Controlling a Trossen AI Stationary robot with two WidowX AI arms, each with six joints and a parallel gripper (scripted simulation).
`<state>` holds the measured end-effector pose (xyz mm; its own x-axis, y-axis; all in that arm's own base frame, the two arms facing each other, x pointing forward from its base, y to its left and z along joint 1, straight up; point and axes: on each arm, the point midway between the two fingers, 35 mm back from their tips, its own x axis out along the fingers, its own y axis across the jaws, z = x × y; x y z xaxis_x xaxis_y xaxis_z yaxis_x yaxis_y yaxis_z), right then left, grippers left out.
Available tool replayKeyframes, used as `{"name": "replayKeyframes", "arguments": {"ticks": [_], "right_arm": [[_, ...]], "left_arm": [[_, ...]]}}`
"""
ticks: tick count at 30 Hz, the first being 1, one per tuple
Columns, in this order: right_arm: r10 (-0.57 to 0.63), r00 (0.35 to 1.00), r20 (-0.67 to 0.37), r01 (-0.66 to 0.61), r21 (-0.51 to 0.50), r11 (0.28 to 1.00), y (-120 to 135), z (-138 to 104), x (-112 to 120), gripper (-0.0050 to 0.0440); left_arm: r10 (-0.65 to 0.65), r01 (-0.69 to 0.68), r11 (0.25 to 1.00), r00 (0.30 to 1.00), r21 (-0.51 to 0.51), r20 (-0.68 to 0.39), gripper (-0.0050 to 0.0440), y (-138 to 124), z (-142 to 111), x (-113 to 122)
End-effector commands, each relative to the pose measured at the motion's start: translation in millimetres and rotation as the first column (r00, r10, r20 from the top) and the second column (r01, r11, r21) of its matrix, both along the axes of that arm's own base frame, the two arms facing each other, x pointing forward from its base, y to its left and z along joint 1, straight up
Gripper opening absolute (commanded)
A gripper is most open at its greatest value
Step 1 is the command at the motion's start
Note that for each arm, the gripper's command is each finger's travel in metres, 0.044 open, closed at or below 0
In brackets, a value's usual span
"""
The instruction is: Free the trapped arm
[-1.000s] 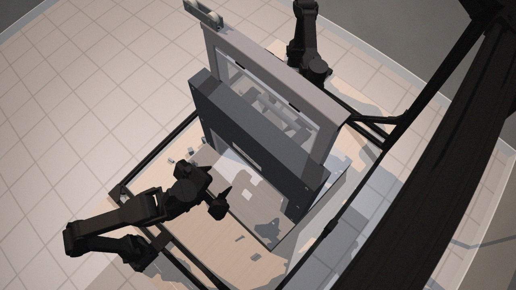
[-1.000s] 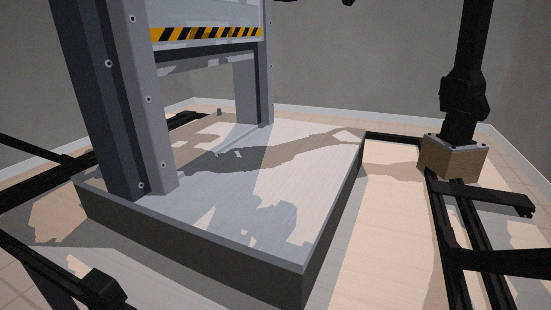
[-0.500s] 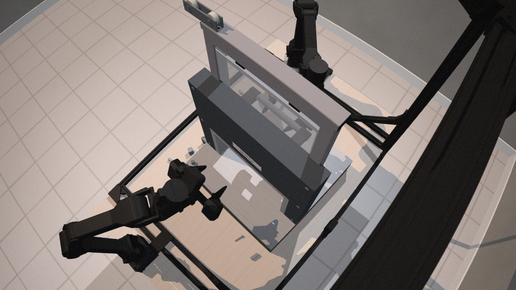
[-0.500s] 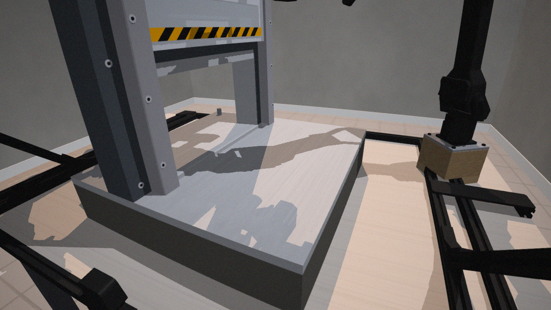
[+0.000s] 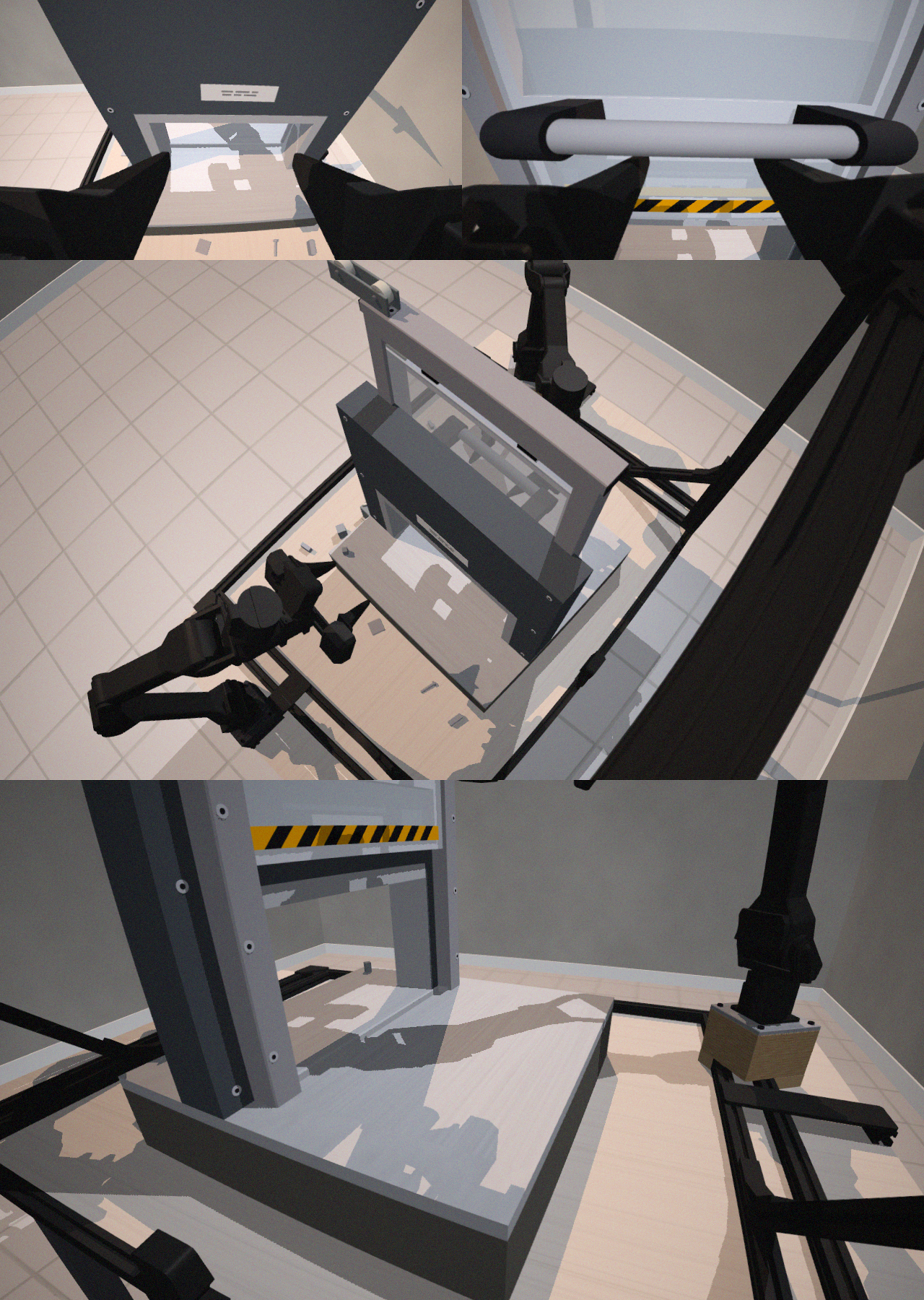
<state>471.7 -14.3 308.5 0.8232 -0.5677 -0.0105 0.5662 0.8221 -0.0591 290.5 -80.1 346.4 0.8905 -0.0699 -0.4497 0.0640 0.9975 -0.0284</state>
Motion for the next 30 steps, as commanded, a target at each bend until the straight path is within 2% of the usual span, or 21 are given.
{"name": "replayKeyframes", "arguments": {"ticks": [1, 9, 12, 23, 30], "right_arm": [[0.014, 0.995, 0.096, -0.014, 0.005, 1.0, 3, 42, -7, 0.04], [0.014, 0.995, 0.096, -0.014, 0.005, 1.0, 3, 42, -7, 0.04], [0.014, 0.995, 0.096, -0.014, 0.005, 1.0, 3, 42, -7, 0.04], [0.014, 0.995, 0.096, -0.014, 0.005, 1.0, 3, 42, -7, 0.04], [0.014, 0.995, 0.096, -0.014, 0.005, 1.0, 3, 42, -7, 0.04]], "left_arm": [[-0.014, 0.014, 1.0, 1.0, -0.008, 0.025, 0.04, 11, 5, -20], [-0.05, 0.052, 0.998, 0.995, -0.019, 0.082, 0.04, 30, 8, -67], [-0.054, 0.056, 0.998, 0.994, -0.02, 0.09, 0.04, 33, 8, -73], [-0.103, 0.108, 0.994, 0.979, -0.018, 0.177, 0.04, 49, -3, -134], [-0.122, 0.127, 0.992, 0.97, -0.011, 0.211, 0.04, 53, -11, -155]]}}
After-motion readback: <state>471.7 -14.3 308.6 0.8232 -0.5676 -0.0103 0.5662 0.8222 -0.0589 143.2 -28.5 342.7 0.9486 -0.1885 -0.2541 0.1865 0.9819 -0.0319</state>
